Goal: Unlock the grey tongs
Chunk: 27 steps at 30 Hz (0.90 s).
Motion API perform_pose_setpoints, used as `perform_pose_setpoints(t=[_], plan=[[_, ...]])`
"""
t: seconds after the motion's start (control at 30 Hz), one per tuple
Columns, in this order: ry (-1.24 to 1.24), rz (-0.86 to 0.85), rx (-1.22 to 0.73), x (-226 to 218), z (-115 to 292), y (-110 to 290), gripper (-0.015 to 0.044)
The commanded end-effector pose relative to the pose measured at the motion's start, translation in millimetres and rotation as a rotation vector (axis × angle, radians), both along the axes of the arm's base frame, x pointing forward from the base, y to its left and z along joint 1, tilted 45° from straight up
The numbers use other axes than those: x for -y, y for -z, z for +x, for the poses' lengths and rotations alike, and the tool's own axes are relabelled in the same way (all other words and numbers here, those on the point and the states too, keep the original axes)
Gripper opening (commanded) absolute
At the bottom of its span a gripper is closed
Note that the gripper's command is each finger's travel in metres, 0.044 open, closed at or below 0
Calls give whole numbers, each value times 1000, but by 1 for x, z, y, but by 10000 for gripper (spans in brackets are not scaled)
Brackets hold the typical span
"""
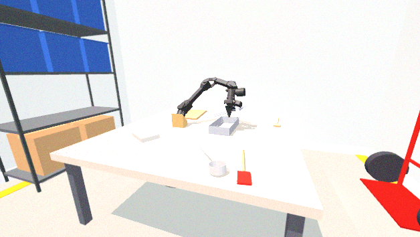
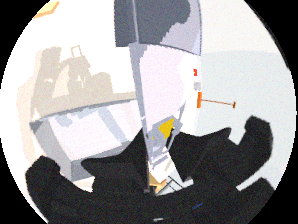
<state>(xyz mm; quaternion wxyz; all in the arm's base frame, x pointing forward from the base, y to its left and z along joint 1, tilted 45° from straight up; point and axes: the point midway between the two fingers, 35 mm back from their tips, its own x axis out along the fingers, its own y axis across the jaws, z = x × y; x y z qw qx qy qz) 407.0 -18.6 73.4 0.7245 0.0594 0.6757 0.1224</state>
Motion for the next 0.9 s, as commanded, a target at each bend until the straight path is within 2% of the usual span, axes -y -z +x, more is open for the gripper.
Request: perform_pose_setpoints(t=[0.0, 0.53, 0.87], plan=[[-7, 23, -2, 2, 1, -1, -150], [-45, 490, -38, -7, 4, -4, -150], [-42, 505, -42, -8, 3, -4, -150]])
